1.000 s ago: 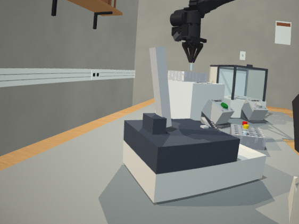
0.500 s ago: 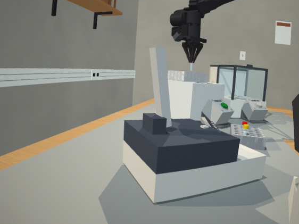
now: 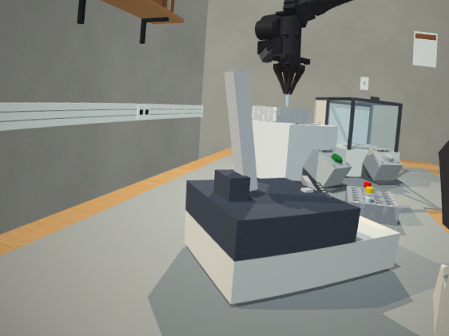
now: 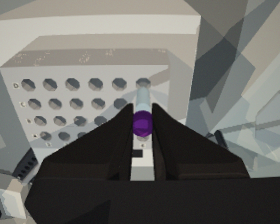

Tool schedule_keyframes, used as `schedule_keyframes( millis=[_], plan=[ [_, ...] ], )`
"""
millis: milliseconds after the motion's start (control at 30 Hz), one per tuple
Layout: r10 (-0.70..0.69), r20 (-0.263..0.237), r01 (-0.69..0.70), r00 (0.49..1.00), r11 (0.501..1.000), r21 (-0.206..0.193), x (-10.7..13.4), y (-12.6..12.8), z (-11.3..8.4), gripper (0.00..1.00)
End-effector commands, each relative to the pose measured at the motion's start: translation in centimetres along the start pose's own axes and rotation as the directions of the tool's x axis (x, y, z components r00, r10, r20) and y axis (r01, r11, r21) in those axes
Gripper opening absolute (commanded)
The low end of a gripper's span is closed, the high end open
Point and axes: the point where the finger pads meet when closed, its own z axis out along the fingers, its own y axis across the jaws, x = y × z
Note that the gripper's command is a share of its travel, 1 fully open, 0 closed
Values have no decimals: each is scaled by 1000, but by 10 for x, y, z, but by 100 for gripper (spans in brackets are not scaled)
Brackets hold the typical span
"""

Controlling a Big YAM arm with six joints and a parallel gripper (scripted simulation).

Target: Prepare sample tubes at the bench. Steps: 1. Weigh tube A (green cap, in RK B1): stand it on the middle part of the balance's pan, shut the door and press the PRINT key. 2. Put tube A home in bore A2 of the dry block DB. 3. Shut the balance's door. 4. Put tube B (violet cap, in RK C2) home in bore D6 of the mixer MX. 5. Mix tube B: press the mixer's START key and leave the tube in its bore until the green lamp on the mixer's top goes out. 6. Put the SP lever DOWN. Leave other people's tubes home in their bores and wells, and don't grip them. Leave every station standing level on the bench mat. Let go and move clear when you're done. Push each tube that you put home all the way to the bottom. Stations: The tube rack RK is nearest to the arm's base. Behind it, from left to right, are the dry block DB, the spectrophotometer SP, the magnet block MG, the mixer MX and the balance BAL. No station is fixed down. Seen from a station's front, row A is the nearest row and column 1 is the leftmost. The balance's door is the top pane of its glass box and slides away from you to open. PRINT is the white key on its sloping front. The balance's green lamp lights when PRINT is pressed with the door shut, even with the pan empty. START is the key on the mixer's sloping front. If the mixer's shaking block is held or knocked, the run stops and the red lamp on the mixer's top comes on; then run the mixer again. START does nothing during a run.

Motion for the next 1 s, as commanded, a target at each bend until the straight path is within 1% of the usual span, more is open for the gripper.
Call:
schedule_keyframes(
  millis=[0, 200, 233, 967],
  plan=[
    [24, 55, -23, 998, 1000, -18, -25, 2, -15, 9],
    [23, 52, -22, 998, 1000, -17, -24, 3, -14, 9],
    [16, 33, -15, 999, 1000, -10, -13, -1, -11, 9],
    [16, 33, -15, 999, 1000, -10, -13, -1, -11, 9]
  ],
)
